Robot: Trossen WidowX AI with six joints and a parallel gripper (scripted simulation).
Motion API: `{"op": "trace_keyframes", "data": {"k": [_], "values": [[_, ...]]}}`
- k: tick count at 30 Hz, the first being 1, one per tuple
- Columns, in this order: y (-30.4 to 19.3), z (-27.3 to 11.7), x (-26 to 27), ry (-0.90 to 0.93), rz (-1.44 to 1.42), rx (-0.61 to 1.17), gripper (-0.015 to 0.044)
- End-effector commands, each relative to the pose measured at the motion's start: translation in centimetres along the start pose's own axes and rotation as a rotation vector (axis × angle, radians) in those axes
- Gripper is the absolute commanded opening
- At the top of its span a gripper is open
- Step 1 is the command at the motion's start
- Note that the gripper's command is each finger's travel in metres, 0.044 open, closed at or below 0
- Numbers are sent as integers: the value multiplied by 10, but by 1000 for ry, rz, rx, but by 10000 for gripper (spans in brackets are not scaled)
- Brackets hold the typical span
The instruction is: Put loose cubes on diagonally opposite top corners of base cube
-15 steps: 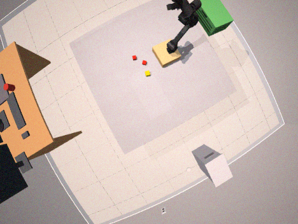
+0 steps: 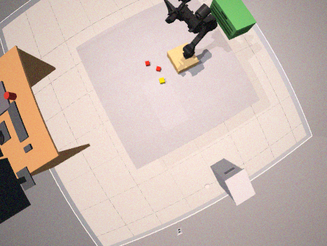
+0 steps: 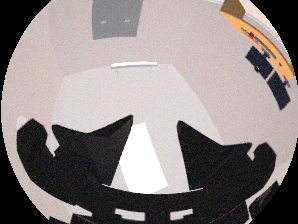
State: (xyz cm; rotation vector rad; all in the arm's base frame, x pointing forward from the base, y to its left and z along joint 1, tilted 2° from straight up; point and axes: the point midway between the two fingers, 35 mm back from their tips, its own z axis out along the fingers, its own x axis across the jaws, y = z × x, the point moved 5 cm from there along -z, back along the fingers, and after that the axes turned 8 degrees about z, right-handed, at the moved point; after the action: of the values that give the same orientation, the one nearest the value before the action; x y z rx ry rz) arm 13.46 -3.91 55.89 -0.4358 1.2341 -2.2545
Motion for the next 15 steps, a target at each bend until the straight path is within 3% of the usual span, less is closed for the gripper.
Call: {"op": "trace_keyframes", "data": {"k": [1, 15], "values": [[17, 11, -51, -131, -373, 9, 265], [152, 23, -181, -733, -1530, 59, 265]]}}
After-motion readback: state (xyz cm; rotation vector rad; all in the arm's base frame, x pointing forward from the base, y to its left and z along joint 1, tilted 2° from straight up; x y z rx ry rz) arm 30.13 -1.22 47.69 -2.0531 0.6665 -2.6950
